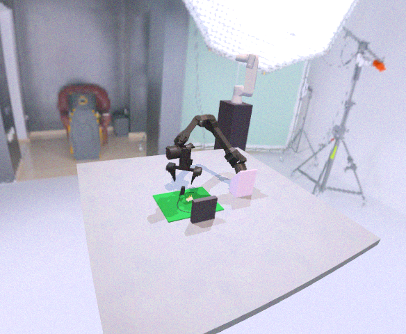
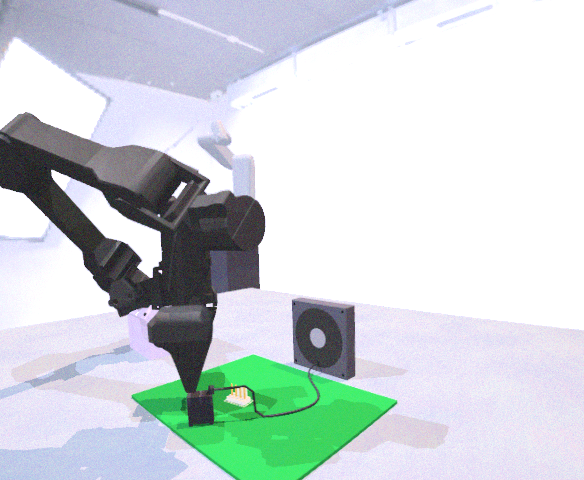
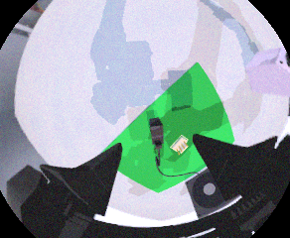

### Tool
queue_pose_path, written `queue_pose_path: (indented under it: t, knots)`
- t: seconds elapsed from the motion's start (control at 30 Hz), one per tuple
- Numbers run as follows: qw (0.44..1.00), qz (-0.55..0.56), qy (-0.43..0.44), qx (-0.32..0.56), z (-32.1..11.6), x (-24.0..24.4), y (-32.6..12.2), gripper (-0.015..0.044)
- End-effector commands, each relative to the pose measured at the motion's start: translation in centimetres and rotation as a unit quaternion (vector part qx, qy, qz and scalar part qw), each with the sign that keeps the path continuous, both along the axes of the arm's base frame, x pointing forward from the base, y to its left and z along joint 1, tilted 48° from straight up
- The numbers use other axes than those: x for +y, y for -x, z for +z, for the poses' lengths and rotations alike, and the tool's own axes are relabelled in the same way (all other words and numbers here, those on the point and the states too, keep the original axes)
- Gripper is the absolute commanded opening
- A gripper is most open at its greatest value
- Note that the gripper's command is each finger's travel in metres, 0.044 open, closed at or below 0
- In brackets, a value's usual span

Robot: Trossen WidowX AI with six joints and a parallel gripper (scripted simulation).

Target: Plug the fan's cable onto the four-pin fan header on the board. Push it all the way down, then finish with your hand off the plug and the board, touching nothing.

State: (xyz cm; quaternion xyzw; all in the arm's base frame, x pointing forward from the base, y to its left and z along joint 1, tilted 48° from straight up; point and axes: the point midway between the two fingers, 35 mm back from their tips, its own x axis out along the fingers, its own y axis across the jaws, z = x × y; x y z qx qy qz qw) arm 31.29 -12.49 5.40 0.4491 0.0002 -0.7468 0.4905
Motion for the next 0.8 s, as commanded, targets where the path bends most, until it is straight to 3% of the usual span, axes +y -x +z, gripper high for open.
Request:
queue_pose_path:
  t: [0.0,0.77]
  knots:
    - [1.000,0.000,0.003,0.006,-0.2,-0.3,0.4,0.0440]
    - [1.000,0.000,0.003,0.006,-2.5,-2.8,0.7,0.0440]
